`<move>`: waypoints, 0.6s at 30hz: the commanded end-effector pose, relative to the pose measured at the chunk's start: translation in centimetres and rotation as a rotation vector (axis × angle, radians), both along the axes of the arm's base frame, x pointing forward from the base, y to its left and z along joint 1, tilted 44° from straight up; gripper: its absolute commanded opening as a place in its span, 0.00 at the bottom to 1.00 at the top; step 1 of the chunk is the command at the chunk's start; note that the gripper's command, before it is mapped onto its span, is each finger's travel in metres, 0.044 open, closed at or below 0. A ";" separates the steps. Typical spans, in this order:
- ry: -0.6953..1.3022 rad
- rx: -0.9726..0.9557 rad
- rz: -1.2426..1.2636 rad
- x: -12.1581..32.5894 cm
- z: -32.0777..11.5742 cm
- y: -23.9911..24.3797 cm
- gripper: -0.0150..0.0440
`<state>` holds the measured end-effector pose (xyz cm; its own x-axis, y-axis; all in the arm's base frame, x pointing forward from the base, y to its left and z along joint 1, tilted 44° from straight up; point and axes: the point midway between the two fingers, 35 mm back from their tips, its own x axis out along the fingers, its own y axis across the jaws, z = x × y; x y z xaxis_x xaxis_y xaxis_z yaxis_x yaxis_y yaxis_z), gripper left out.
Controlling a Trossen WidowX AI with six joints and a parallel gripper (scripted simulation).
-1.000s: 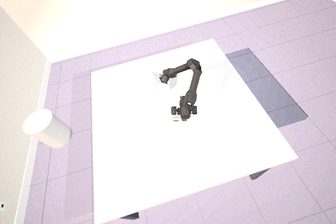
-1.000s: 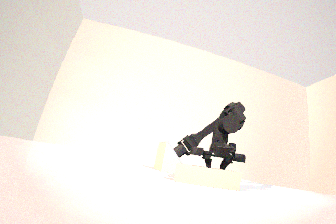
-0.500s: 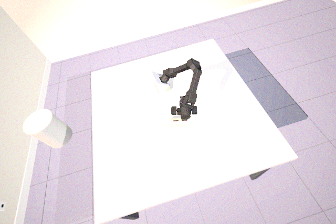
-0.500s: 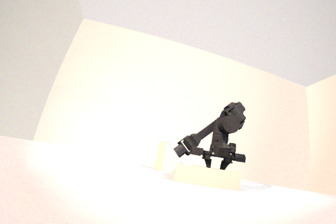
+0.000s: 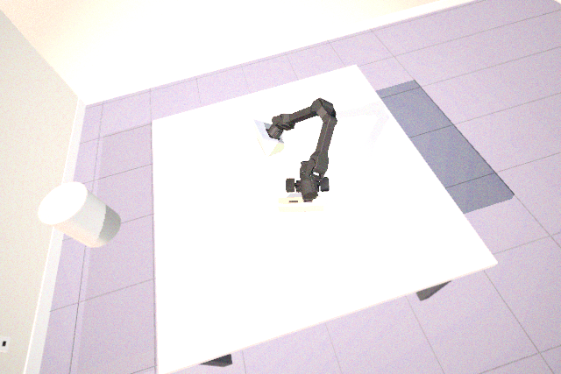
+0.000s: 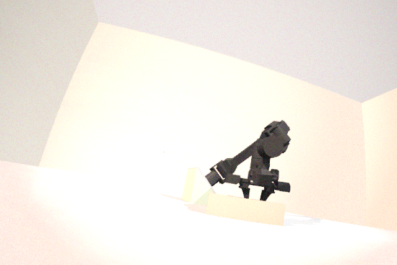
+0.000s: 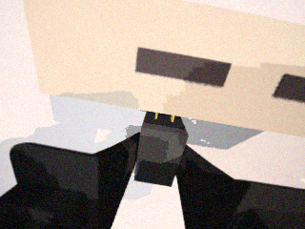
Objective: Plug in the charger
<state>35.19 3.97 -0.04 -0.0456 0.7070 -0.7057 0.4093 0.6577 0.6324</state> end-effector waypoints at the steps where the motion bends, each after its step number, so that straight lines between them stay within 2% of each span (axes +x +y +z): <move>1: 0.000 0.004 -0.001 0.2 0.1 0.0 0.25; 18: -0.001 0.004 -0.001 0.8 -0.1 -0.2 0.25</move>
